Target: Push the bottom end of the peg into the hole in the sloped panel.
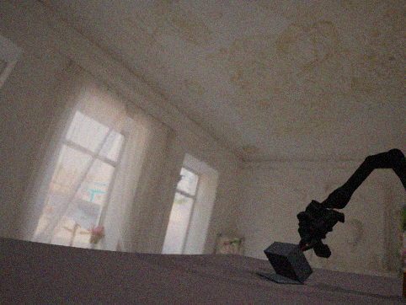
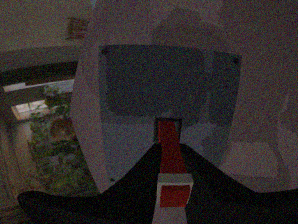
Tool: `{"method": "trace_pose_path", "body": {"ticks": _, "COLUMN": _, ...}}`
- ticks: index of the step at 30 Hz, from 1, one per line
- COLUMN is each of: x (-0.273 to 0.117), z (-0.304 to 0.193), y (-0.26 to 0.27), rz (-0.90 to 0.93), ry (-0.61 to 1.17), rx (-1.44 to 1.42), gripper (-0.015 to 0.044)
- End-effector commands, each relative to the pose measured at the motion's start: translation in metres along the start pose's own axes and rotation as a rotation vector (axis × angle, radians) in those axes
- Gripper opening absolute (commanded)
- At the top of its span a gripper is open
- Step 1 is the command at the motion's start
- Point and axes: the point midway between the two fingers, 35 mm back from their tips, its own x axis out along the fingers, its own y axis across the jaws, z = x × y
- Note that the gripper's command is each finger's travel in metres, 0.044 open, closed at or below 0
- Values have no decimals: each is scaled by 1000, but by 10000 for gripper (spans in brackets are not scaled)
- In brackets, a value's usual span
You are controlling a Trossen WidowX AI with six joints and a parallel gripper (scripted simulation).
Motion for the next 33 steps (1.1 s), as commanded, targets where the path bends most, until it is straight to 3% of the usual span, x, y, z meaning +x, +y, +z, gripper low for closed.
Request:
{"method": "trace_pose_path", "body": {"ticks": 1, "x": 3, "z": 0, "y": -1, "rz": -3, "ry": -1, "rx": 7, "gripper": 0}}
{"method": "trace_pose_path", "body": {"ticks": 33, "x": 13, "z": 0, "y": -1, "rz": 1, "ry": 1, "rx": 1, "gripper": 0}}
